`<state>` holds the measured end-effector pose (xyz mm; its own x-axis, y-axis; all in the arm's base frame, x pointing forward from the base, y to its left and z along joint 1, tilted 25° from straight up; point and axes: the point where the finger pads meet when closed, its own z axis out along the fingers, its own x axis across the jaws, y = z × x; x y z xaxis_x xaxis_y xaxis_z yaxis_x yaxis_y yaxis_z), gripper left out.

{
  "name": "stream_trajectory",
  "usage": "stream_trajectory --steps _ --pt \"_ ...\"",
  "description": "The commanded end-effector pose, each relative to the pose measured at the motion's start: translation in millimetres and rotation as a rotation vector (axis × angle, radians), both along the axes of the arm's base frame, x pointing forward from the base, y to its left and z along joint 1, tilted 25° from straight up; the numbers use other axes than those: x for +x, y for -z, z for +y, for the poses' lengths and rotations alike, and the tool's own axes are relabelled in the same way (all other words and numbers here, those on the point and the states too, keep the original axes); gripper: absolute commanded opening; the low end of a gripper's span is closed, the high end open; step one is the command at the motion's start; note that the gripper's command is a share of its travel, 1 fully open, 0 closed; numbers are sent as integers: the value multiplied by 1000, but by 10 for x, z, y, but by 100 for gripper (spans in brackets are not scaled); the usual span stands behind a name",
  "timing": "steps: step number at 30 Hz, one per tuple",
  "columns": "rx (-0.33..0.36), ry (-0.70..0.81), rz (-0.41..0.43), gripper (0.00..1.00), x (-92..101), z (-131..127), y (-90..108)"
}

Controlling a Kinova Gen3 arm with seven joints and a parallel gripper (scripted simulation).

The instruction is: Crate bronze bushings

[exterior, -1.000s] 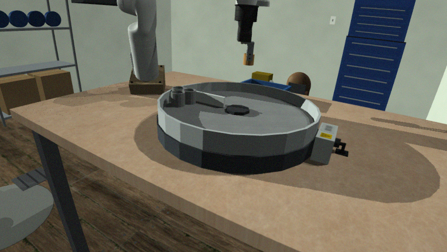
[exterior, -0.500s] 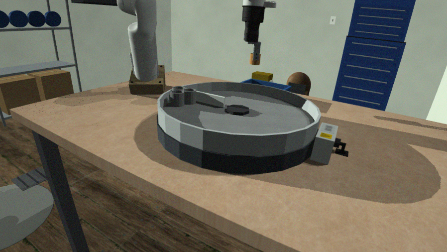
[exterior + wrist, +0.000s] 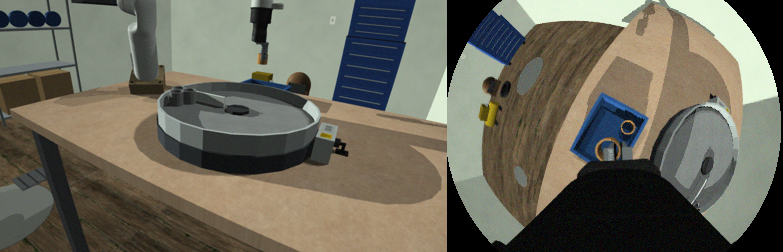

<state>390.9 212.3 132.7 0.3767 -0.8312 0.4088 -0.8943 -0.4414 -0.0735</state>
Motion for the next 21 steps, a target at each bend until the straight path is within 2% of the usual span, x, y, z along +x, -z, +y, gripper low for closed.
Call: stream_trajectory --steps 1,4,16,21 --pt "-1 1 1 0 18 -33 82" --pt "-1 1 1 0 56 -86 222" --pt "-1 1 1 0 56 -86 222" --pt "-2 0 0 0 116 -171 456"
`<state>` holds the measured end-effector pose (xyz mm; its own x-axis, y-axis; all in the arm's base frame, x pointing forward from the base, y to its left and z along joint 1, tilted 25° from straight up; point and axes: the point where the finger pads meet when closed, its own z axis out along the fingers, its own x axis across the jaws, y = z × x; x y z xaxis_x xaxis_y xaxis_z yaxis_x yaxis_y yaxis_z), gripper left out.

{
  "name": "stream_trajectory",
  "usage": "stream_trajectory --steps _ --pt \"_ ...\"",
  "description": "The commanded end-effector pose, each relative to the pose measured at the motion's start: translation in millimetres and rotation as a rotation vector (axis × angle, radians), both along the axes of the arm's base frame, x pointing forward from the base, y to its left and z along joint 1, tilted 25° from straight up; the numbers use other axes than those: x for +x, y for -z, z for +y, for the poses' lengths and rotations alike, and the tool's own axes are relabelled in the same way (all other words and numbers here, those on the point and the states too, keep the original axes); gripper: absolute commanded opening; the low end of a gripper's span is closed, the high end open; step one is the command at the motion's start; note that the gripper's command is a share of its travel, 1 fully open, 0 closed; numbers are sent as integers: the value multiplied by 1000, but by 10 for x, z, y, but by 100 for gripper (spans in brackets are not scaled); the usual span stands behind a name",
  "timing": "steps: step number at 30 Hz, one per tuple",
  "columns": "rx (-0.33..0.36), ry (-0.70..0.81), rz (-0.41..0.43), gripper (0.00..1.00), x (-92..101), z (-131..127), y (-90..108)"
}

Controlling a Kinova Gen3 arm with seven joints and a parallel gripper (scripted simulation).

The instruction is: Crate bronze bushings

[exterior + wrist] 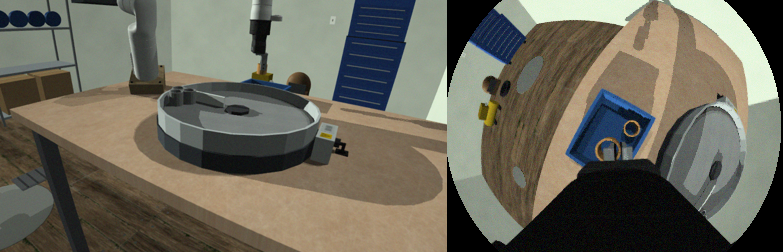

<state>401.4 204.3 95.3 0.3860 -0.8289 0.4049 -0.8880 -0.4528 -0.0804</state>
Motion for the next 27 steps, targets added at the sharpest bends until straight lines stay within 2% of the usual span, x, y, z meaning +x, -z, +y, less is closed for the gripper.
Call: stream_trajectory --steps 1,12,17,27 --pt "-9 13 5 0 12 -91 82" --pt "-9 13 5 0 12 -91 82" --pt "-10 13 4 0 73 -176 315" --pt "-10 13 4 0 73 -176 315"
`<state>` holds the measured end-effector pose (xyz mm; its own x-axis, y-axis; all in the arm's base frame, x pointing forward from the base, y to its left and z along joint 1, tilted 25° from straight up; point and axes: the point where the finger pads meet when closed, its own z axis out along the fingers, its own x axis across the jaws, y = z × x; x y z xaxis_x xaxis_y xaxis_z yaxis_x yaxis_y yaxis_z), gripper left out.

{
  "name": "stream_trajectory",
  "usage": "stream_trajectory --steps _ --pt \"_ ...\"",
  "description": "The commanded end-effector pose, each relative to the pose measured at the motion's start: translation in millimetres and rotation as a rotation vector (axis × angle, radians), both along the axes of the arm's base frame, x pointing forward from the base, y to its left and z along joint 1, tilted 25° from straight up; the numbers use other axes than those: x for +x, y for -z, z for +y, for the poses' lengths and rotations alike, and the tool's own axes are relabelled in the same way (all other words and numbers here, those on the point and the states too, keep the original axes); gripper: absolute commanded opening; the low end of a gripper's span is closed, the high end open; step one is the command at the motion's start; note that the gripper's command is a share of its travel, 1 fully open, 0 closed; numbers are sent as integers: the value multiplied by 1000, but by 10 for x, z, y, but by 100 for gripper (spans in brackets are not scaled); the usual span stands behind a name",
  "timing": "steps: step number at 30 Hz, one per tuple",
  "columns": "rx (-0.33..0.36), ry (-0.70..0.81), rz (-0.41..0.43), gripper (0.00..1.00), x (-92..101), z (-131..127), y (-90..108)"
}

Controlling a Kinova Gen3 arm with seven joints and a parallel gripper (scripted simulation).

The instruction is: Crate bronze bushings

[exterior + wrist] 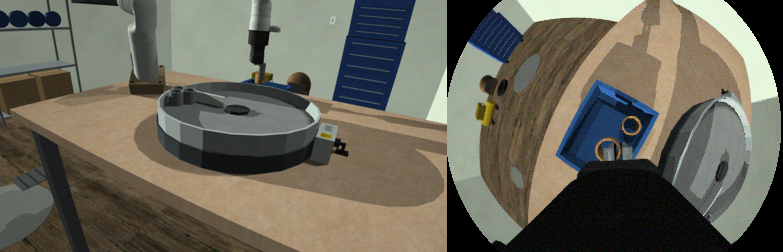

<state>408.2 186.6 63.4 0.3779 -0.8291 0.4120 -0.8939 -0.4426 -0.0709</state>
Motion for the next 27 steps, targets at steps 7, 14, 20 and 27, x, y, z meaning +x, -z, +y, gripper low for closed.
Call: stream_trajectory --steps 7,14,20,27 --pt "1 0 -1 0 24 -27 73" --pt "1 0 -1 0 24 -27 73" --pt "1 0 -1 0 28 -32 88" --pt "1 0 -1 0 44 -56 150"
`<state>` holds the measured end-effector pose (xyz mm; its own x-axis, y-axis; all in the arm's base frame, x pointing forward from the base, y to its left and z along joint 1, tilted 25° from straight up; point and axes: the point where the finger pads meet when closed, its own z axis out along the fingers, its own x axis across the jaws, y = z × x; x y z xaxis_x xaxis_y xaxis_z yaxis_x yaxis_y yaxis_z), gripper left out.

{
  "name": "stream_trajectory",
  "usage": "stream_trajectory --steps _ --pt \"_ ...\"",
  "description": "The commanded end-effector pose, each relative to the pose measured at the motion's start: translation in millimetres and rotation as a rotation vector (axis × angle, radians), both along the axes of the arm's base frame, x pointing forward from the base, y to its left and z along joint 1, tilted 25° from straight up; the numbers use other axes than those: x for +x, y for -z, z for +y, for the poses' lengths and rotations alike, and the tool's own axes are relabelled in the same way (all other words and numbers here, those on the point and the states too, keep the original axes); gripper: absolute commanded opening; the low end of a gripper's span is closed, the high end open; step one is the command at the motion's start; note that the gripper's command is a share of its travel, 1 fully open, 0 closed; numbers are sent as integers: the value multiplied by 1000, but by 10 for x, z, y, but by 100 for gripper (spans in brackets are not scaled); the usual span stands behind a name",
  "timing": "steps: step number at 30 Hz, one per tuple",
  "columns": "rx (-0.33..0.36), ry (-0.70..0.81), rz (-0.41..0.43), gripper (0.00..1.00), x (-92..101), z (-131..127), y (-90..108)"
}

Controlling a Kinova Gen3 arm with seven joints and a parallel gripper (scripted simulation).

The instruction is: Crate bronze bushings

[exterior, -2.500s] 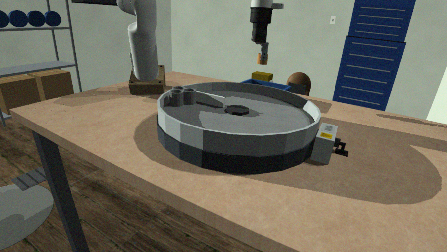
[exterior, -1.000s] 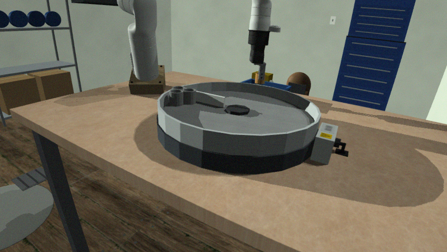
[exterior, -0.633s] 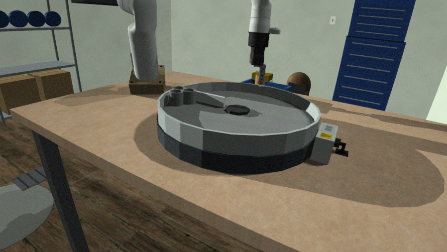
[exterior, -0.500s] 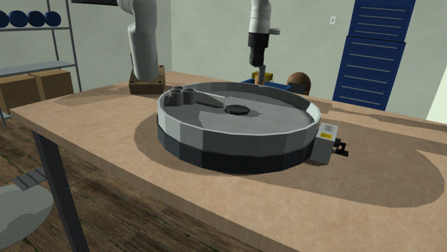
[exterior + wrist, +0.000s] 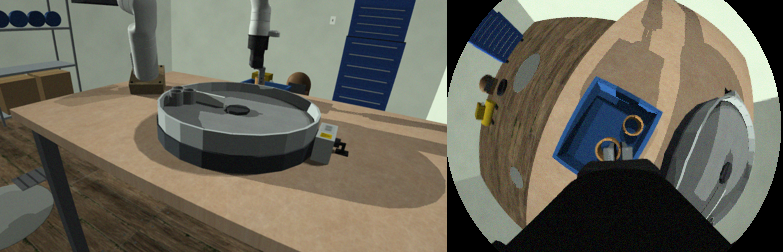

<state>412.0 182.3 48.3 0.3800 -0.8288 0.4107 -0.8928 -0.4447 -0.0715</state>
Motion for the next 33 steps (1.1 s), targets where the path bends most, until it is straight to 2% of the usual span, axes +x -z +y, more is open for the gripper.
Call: stream_trajectory --steps 1,26,33 --pt "-1 2 -1 0 7 -12 -1" --pt "-1 3 -1 0 28 -42 76" --pt "-1 3 -1 0 48 -71 153"
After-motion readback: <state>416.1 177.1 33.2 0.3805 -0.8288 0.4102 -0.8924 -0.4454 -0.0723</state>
